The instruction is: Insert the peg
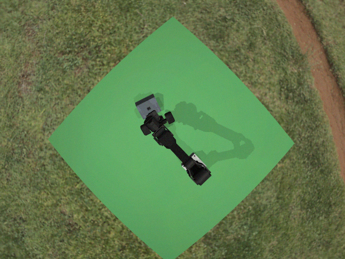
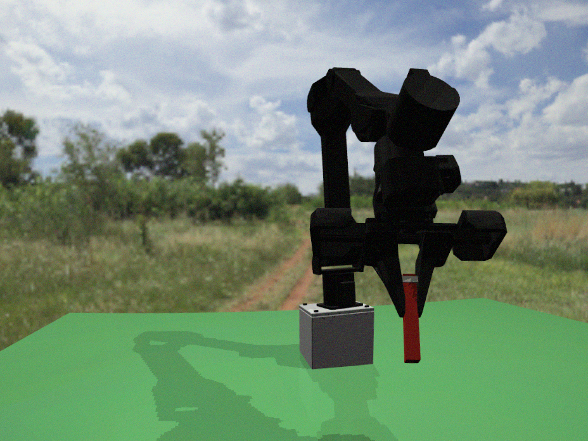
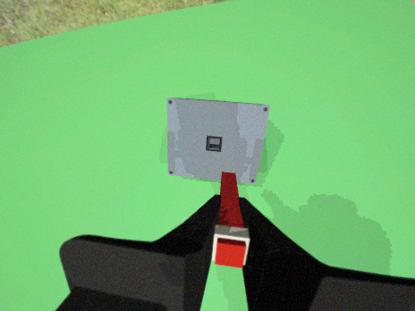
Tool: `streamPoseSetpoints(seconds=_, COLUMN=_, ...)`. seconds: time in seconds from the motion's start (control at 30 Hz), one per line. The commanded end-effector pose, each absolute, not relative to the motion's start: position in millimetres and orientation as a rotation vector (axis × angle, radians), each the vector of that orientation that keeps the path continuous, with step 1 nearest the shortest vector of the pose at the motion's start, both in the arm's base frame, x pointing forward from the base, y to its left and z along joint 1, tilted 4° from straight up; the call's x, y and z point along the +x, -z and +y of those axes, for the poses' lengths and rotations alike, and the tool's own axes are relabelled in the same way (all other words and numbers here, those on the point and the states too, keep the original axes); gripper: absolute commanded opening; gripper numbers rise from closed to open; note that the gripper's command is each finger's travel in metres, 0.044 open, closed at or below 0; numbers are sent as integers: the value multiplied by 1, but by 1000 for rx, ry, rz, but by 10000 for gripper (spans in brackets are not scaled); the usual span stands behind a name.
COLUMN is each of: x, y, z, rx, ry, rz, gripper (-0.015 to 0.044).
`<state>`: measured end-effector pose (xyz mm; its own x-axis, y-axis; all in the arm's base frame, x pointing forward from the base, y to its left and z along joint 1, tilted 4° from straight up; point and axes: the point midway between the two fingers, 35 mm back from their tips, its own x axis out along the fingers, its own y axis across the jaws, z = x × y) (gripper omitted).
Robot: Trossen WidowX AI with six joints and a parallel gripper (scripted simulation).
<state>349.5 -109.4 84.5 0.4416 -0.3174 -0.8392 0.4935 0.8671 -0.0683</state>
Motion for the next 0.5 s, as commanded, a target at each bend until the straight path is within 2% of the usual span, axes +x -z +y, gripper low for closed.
streamPoseSetpoints(seconds=0.0, x=350, y=-85, z=-106, rx=198, ry=508, rz=980, gripper=0)
streamPoseSetpoints(seconds=0.47, x=363, y=-72, z=-109, rx=198, ry=503, rz=960, gripper=0)
